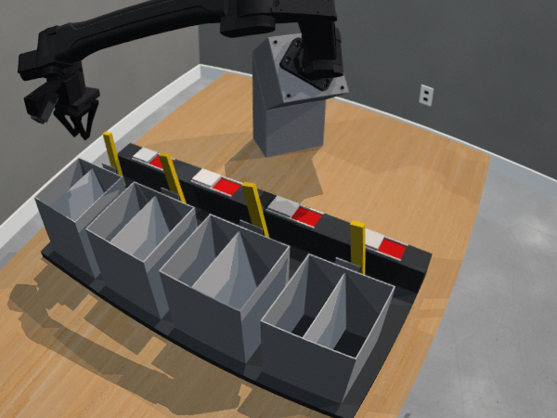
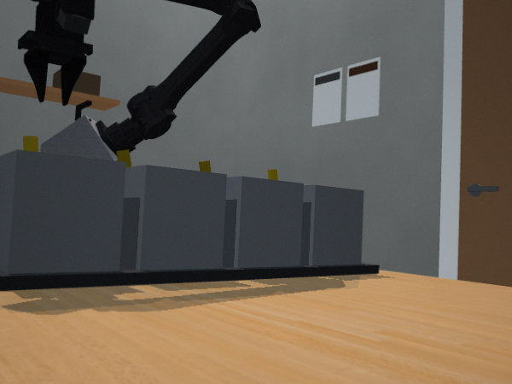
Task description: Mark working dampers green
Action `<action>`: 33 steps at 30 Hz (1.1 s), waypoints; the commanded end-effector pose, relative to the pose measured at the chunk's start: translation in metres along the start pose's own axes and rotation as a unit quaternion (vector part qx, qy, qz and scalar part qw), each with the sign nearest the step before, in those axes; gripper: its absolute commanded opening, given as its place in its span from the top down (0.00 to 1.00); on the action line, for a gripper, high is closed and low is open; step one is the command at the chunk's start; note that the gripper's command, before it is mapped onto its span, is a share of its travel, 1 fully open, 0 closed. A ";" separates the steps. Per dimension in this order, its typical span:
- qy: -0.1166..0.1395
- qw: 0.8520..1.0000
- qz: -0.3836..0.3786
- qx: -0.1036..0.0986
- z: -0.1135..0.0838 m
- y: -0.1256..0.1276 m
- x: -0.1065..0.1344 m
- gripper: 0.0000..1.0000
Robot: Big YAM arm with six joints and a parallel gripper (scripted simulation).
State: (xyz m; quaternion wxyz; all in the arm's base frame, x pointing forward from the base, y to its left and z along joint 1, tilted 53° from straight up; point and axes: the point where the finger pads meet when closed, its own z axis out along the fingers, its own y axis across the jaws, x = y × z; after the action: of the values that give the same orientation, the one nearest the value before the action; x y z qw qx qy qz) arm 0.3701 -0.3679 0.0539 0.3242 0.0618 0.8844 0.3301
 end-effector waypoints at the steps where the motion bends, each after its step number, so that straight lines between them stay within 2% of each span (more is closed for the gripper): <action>1: 0.002 1.000 0.000 0.013 -0.006 0.007 -0.041 0.64; 3: 0.002 1.000 -0.001 0.018 -0.008 0.009 -0.054 0.64; 7: 0.005 1.000 0.006 0.019 -0.005 0.006 -0.061 0.64; 10: 0.002 1.000 0.009 0.020 -0.008 0.003 -0.059 0.64; 11: 0.005 1.000 0.022 0.015 -0.005 0.004 -0.047 0.64; 12: 0.005 1.000 0.025 0.014 -0.004 0.004 -0.044 0.64; 33: 0.004 1.000 0.019 0.015 -0.004 0.003 -0.045 0.64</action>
State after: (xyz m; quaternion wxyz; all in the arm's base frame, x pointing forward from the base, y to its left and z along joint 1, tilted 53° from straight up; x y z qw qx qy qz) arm 0.4024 -0.3833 0.0848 0.3179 0.0779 0.8896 0.3186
